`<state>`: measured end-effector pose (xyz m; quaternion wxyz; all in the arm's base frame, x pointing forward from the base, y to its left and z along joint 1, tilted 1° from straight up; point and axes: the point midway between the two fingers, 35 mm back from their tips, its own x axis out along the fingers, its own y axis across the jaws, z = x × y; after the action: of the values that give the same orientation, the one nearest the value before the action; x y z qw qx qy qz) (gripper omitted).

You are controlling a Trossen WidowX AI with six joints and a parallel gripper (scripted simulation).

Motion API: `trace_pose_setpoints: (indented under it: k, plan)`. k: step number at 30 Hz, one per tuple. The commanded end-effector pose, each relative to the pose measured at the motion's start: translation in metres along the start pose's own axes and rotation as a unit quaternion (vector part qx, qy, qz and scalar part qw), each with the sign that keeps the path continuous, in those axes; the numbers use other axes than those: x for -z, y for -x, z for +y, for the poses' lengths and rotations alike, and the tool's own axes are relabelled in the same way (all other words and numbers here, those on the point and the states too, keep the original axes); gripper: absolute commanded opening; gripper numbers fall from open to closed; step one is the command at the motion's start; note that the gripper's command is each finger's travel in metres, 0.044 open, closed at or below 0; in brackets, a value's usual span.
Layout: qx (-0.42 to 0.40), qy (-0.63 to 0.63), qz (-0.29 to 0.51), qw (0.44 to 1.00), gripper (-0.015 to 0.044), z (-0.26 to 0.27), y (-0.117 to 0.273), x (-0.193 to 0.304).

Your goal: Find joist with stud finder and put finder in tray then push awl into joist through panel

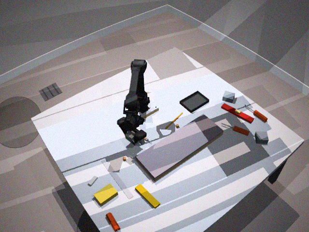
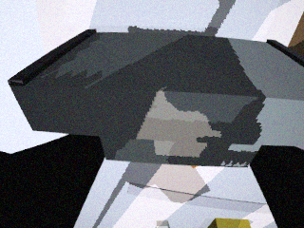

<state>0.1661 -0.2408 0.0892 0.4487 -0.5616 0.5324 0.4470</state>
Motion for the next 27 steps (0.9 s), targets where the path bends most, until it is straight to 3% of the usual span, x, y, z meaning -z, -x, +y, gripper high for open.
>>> trace_pose_setpoints:
  k: [1, 27]
  plan:
    - [0.0, -0.002, 0.011, 1.0, 0.0, 0.0002, 0.0012, 0.0005]
    - [-0.001, -0.001, 0.085, 0.996, 0.0, -0.0001, 0.0003, -0.0036]
